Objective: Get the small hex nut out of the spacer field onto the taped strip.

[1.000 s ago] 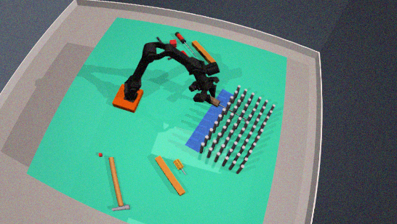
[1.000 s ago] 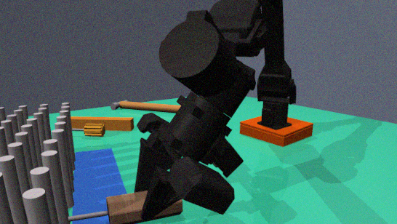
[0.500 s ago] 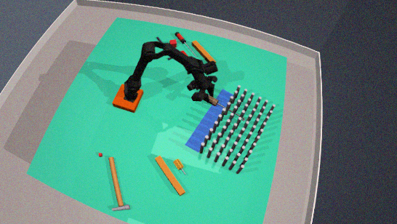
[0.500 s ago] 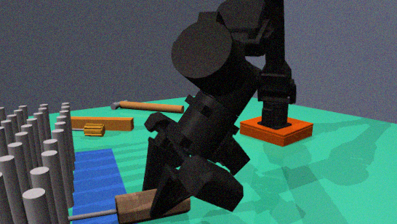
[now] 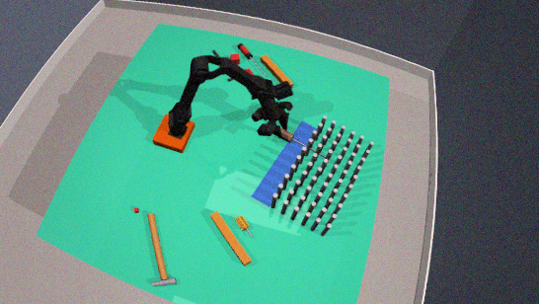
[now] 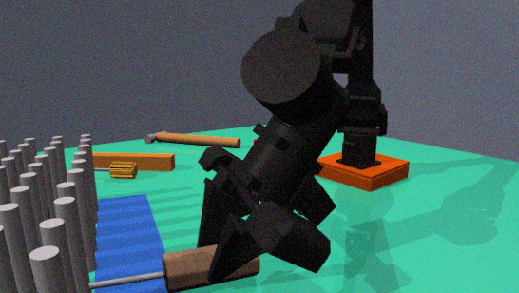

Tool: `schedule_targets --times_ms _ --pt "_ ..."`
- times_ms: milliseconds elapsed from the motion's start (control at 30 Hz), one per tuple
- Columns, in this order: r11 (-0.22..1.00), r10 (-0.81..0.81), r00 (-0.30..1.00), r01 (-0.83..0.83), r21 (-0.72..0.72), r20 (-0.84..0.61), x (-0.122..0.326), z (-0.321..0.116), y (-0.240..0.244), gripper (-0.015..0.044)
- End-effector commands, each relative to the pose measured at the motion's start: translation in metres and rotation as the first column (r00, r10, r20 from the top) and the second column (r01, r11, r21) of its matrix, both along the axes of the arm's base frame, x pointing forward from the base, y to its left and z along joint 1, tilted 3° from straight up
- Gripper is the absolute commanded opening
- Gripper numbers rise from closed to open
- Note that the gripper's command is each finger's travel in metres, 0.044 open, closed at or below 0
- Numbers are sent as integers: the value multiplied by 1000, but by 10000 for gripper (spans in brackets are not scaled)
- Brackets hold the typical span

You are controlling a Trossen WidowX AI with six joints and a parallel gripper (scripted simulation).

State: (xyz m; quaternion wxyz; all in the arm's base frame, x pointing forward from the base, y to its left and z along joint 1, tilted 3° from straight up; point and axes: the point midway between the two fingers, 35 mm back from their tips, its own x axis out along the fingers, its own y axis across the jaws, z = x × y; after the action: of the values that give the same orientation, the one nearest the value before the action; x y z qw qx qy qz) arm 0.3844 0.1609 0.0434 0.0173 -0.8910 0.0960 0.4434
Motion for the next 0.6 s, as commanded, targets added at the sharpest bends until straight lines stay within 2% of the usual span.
schedule_targets --times_ms 0,567 --pt "1000 -4 1000 4 -1 2 -4 0 -1 0" --pt "1000 -4 1000 4 0 1 -17 -1 2 0"
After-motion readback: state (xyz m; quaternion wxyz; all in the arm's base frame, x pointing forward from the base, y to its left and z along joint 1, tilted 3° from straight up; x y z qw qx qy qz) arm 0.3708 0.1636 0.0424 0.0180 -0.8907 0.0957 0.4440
